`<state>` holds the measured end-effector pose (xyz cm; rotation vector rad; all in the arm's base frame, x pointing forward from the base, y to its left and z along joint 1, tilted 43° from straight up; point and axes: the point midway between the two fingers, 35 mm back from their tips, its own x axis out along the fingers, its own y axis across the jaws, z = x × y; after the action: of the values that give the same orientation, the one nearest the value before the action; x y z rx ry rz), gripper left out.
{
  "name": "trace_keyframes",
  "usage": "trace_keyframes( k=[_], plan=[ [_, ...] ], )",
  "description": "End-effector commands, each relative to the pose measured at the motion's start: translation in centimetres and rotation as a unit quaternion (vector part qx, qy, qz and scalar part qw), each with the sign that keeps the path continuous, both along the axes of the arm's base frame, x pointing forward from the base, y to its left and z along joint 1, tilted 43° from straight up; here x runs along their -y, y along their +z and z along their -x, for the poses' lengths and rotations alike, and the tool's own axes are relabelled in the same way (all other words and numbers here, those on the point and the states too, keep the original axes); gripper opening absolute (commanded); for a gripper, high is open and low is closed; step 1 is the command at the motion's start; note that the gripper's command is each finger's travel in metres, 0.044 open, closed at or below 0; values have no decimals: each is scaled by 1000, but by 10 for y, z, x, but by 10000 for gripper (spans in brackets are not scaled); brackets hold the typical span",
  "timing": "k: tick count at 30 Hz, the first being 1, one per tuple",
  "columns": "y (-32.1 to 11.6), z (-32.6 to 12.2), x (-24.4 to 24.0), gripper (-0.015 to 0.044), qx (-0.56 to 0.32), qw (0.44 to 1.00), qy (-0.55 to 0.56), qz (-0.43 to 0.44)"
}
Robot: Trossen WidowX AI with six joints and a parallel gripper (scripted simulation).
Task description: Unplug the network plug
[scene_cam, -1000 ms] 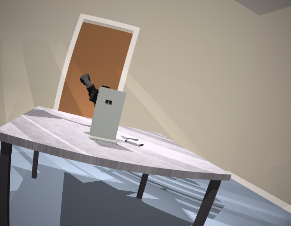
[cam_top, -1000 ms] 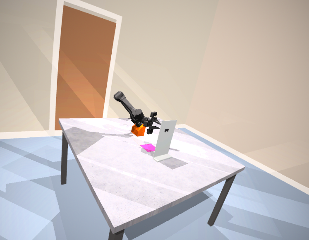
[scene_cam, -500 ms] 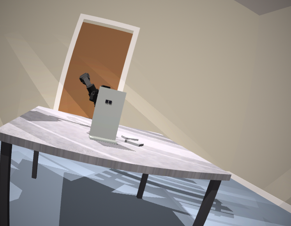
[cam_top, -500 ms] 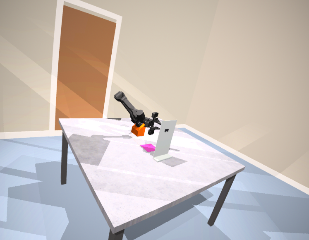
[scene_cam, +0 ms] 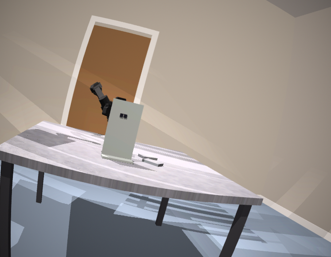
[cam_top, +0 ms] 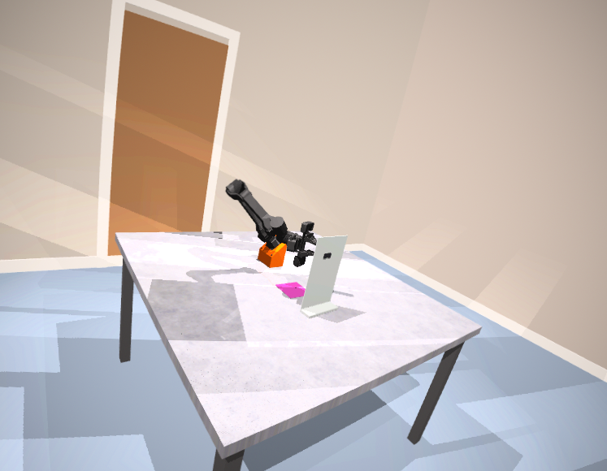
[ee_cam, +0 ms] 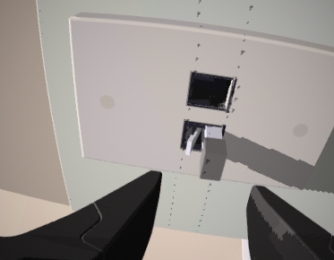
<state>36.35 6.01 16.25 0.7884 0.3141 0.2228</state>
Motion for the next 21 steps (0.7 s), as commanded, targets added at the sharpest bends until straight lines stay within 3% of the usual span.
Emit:
trace_keyframes(
  k=[1,21],
  plan=[
    [2,-6,0,156,2,1000,-3,-2],
    [0,-25,-2,136,3,1000,-3,-2]
  ],
)
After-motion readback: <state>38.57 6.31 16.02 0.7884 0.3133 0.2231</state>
